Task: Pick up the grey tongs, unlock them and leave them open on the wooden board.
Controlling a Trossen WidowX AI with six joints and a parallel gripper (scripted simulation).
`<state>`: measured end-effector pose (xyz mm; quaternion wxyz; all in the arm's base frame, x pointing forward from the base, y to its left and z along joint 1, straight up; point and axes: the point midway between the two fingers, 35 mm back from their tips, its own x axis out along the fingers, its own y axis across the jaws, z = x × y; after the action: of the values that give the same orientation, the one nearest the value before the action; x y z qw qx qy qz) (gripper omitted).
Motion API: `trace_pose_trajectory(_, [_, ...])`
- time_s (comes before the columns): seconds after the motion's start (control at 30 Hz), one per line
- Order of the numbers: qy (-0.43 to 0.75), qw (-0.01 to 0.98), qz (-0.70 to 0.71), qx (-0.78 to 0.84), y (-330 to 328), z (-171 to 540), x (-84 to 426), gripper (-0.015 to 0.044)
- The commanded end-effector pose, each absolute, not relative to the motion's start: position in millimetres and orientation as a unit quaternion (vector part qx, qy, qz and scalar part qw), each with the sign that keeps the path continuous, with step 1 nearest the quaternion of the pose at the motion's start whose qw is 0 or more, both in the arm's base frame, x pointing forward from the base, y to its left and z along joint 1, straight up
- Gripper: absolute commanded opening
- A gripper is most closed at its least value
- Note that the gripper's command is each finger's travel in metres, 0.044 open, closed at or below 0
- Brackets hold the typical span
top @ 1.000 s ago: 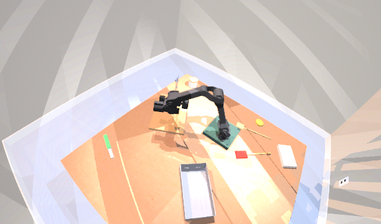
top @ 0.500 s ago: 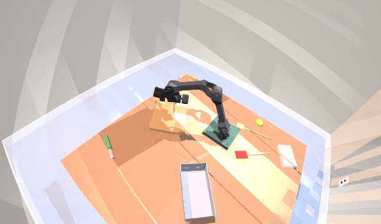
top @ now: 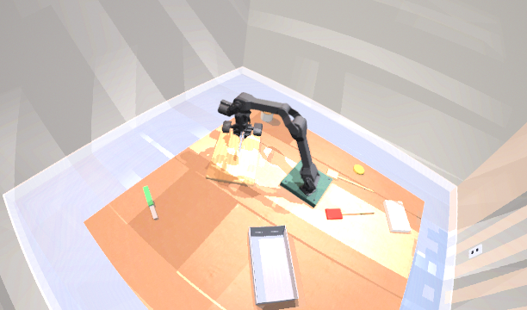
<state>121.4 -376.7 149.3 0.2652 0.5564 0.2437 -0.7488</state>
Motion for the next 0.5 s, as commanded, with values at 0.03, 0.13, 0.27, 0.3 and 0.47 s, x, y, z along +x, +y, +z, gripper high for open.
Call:
trace_pose_trajectory(0.03, [0.248,0.268,-0.696,0.619,-377.9,163.2,121.1,-0.015])
trace_pose_trajectory(0.13, [0.248,0.271,-0.663,0.652,-378.0,171.3,121.6,-0.015])
trace_pose_trajectory(0.27, [0.247,0.272,-0.656,0.66,-378.0,173.3,121.7,-0.015])
trace_pose_trajectory(0.3, [0.247,0.272,-0.656,0.66,-378.0,173.3,121.7,-0.015])
trace_pose_trajectory(0.47, [0.247,0.272,-0.656,0.66,-378.0,173.3,121.7,-0.015])
